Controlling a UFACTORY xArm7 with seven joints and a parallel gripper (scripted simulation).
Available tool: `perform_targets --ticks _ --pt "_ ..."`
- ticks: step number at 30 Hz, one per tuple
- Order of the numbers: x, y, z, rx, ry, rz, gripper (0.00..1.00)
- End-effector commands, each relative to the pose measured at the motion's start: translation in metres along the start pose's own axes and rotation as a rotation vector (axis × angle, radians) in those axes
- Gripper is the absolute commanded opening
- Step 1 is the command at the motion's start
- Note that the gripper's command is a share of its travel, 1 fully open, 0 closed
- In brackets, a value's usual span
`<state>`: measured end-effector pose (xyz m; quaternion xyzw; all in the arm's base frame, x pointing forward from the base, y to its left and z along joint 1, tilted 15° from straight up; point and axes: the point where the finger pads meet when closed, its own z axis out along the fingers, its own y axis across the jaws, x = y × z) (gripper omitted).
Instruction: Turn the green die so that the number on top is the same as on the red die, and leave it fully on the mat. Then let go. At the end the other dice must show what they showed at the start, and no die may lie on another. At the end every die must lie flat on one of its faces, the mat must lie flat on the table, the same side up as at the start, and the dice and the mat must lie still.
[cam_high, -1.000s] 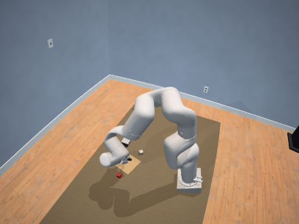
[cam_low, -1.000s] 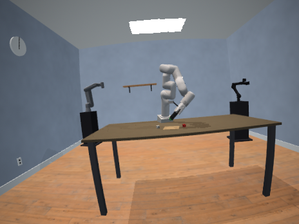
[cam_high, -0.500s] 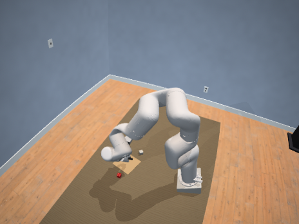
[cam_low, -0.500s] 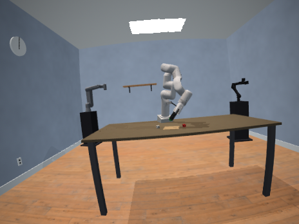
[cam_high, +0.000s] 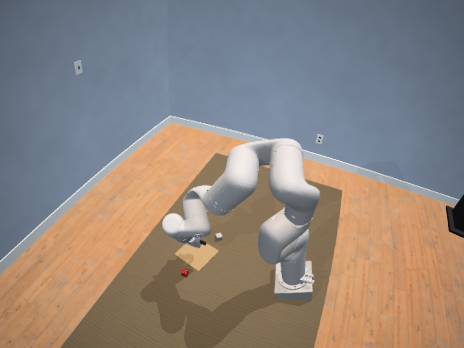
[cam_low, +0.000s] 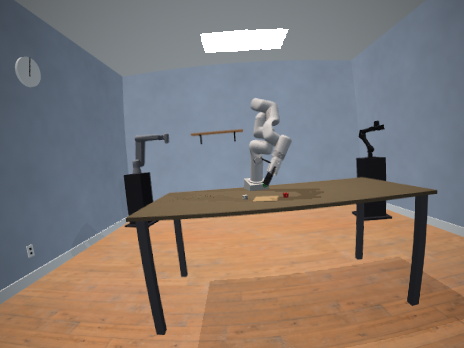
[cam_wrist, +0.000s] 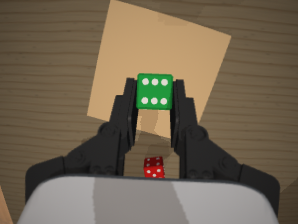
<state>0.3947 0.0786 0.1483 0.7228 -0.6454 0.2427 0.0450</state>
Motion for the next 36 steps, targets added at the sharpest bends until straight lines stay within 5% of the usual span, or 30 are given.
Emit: perform_targets --ticks 1,9,19,30,36 --pt "0.000 0.000 0.000 -0.007 -0.071 -0.003 0.21" --pt "0.003 -0.002 -0.001 0.006 -0.225 0.001 0.21" --pt "0.007 -0.002 -0.001 0.006 -0.249 0.001 0.21" --pt "0.009 -0.001 0.000 0.003 -0.464 -0.001 0.21" --pt "0.011 -0.002 0.001 0.009 -0.497 0.000 0.21"
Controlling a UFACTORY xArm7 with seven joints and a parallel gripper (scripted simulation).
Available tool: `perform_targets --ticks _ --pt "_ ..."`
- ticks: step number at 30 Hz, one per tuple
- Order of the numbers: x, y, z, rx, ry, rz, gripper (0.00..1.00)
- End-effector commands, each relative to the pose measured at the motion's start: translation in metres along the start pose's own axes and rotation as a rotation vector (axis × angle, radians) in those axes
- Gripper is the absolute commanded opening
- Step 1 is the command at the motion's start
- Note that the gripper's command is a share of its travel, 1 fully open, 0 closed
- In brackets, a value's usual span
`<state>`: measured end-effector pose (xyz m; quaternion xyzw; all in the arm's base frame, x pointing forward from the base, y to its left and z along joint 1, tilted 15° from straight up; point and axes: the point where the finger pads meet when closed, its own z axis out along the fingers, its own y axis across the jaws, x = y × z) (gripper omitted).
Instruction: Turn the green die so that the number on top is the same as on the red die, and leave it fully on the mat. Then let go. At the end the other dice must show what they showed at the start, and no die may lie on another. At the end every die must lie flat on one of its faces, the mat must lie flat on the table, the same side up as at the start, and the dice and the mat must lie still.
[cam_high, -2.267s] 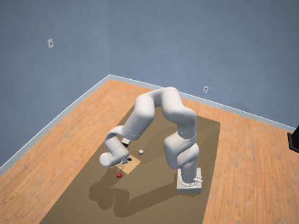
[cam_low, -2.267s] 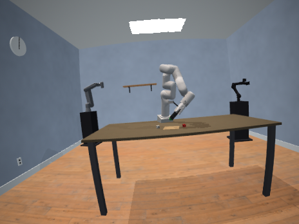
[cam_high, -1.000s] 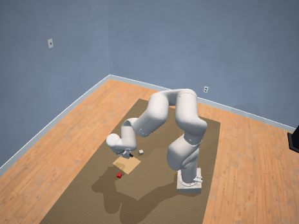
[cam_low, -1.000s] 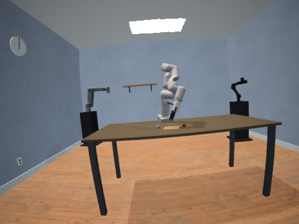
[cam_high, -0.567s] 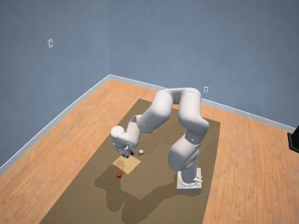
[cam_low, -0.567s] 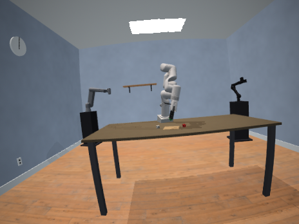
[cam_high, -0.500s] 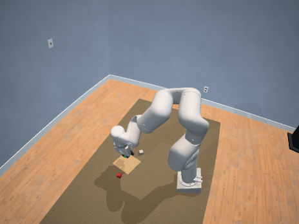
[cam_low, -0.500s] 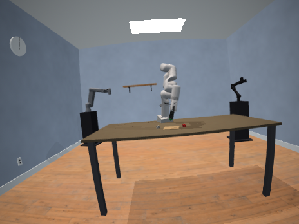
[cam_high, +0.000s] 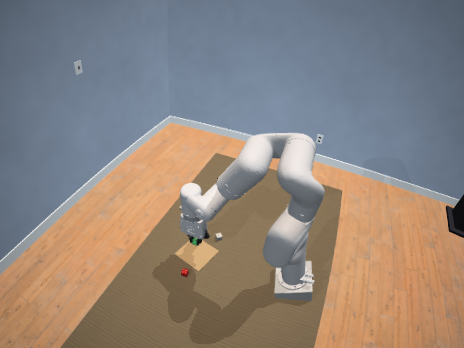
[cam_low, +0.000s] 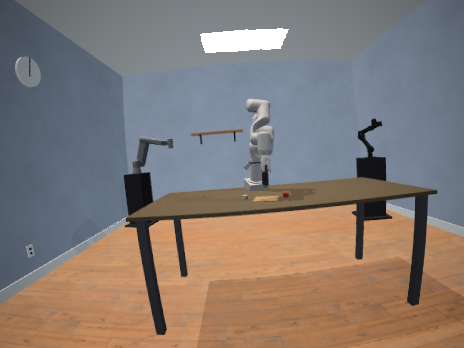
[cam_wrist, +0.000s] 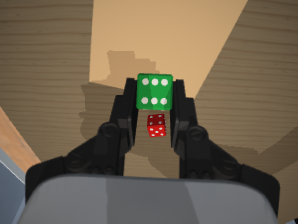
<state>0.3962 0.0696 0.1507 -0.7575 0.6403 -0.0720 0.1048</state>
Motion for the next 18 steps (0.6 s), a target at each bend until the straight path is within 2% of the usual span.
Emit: perform_targets --ticks 1,7,15,18 --pt "0.0022 -0.0013 -0.0014 0.006 -0.037 -0.006 0.21" --pt "0.0034 -0.0005 -0.0009 -0.001 -0.066 -0.005 0.21" --pt "0.0053 0.0000 -0.0003 -0.005 -0.253 -0.006 0.21" --pt "0.0053 -0.0005 -0.0005 -0.001 -0.271 -0.006 0.21"
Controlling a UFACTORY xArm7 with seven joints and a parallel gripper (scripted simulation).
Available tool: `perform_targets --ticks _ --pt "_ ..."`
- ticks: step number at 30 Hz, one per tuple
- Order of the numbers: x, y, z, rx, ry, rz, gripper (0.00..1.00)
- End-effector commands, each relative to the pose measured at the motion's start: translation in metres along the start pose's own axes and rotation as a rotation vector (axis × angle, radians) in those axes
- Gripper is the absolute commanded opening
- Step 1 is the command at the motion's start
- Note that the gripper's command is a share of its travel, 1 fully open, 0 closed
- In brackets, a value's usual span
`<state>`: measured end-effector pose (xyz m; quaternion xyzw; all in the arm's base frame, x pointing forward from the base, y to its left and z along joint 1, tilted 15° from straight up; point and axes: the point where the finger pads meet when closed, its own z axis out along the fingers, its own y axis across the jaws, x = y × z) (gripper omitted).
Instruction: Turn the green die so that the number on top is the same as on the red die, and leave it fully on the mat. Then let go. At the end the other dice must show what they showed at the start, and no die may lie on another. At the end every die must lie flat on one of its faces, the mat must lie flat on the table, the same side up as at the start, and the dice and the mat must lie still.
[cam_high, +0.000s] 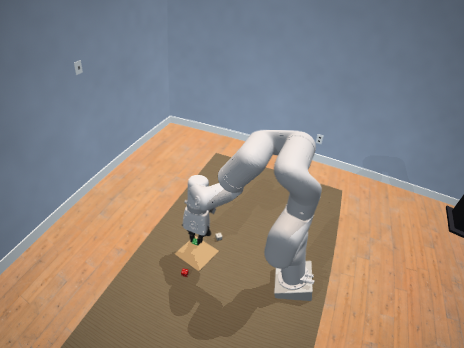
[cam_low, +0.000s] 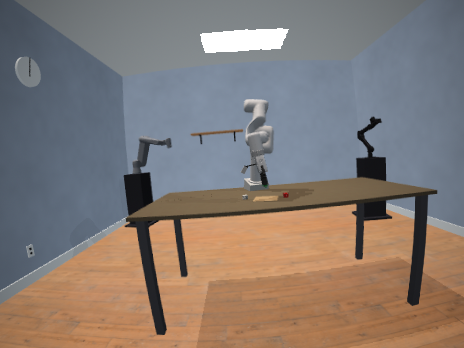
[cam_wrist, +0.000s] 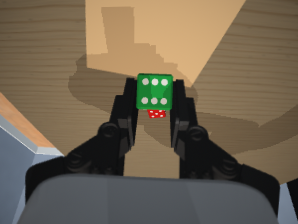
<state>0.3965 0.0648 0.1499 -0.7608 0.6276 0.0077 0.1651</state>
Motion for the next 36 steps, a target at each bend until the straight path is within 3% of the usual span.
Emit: perform_targets --ticks 1,8,14,16,20,25,31,33,36 --pt "0.000 -0.002 -0.001 0.010 -0.084 -0.010 0.21" --pt "0.003 -0.001 -0.001 0.010 -0.112 -0.010 0.21" --pt "0.005 0.000 0.001 -0.002 -0.279 -0.009 0.21" --pt "0.005 0.000 0.001 -0.002 -0.279 -0.009 0.21" --pt "0.006 -0.002 -0.001 0.012 -0.359 -0.013 0.21" --pt "0.009 -0.002 0.000 0.009 -0.374 -0.012 0.21" --pt "0.010 -0.001 0.002 0.000 -0.543 -0.012 0.21" --pt "0.010 -0.001 0.002 0.000 -0.543 -0.012 0.21" --pt "0.011 -0.002 0.001 0.009 -0.613 -0.014 0.21"
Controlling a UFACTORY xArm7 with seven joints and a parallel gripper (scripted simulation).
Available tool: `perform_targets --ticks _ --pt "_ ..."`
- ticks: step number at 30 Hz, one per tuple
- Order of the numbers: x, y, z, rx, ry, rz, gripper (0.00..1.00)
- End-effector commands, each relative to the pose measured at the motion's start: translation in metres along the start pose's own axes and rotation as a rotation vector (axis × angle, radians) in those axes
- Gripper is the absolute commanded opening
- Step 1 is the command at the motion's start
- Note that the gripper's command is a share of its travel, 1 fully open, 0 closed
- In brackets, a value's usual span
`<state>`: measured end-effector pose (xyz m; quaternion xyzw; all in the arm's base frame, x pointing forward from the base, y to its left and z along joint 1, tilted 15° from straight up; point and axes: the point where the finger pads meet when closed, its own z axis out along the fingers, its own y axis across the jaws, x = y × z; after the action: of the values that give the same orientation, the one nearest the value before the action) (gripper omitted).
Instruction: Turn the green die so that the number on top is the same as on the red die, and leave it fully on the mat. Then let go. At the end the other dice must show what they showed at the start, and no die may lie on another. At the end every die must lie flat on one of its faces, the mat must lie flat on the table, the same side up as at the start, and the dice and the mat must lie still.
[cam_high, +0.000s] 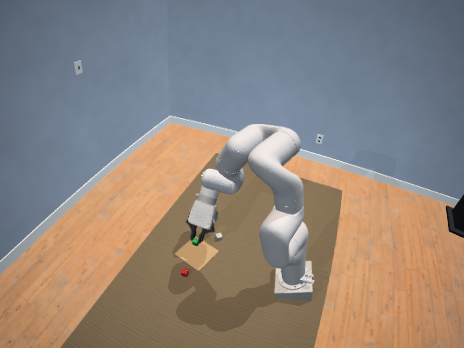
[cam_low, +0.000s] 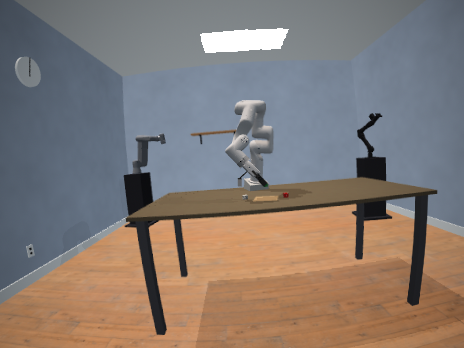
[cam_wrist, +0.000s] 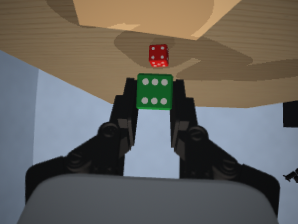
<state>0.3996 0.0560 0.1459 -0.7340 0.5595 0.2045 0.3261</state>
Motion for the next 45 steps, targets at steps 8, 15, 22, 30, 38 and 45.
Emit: perform_targets --ticks 8,15,22,30,38,45 --pt "0.003 -0.002 -0.002 0.003 -0.090 -0.007 0.21" --pt "0.003 -0.002 -0.002 0.003 -0.090 -0.007 0.21" --pt "0.004 -0.002 -0.001 0.003 -0.090 -0.007 0.21" --pt "0.007 -0.002 0.003 0.003 -0.090 -0.007 0.21" --pt "0.012 -0.002 0.009 0.003 -0.090 -0.007 0.21" --pt "0.020 -0.002 0.018 0.003 -0.090 -0.007 0.21"
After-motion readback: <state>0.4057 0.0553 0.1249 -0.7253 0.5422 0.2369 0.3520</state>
